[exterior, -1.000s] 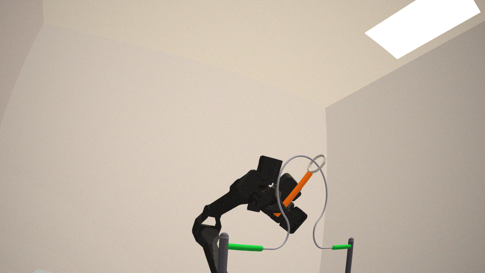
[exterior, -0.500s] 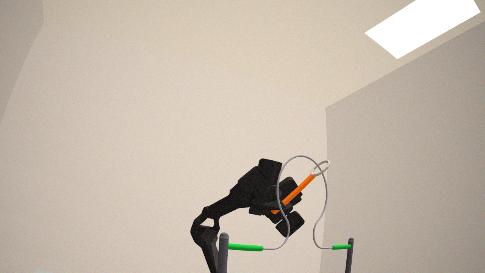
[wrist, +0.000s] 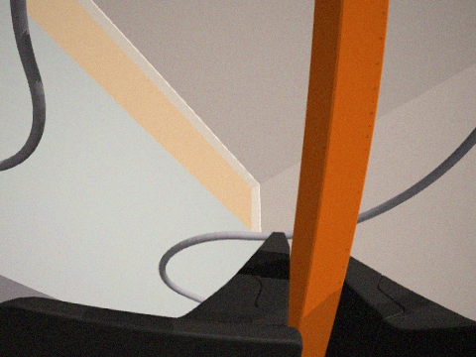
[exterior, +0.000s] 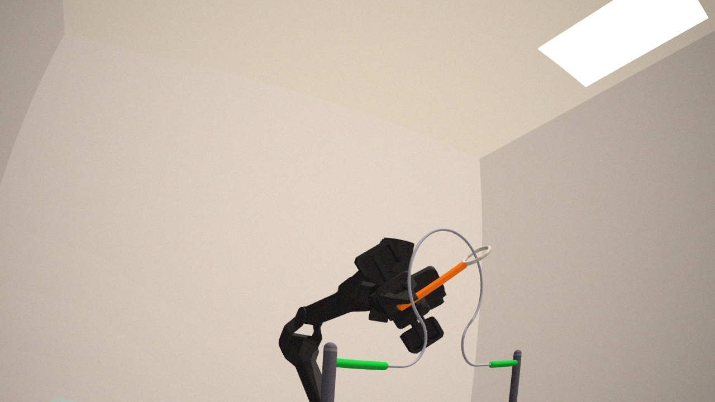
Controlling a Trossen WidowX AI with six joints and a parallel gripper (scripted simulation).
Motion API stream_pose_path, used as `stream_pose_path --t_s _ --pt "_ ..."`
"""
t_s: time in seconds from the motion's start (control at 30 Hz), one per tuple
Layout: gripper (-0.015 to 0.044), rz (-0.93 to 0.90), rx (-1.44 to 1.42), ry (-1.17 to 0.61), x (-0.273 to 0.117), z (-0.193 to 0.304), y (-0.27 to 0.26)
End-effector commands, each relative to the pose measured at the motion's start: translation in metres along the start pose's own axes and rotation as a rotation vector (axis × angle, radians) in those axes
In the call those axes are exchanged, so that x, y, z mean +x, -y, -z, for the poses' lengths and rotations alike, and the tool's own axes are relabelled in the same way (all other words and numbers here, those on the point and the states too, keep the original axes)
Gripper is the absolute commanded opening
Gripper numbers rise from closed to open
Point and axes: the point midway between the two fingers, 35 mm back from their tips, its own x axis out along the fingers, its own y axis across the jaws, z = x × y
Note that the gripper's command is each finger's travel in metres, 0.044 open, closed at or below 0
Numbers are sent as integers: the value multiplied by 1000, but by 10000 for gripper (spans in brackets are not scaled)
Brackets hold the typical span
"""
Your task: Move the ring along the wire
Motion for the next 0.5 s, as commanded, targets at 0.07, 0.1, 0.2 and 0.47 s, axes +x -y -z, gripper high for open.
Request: stream_pose_path --t_s 0.07,0.1,0.2,0.47 --pt "-150 35 -64 5 0 1 2" --pt "-150 41 -75 7 0 1 2" --pt "-150 59 -109 11 0 1 4" --pt "-150 105 -198 23 0 1 7"
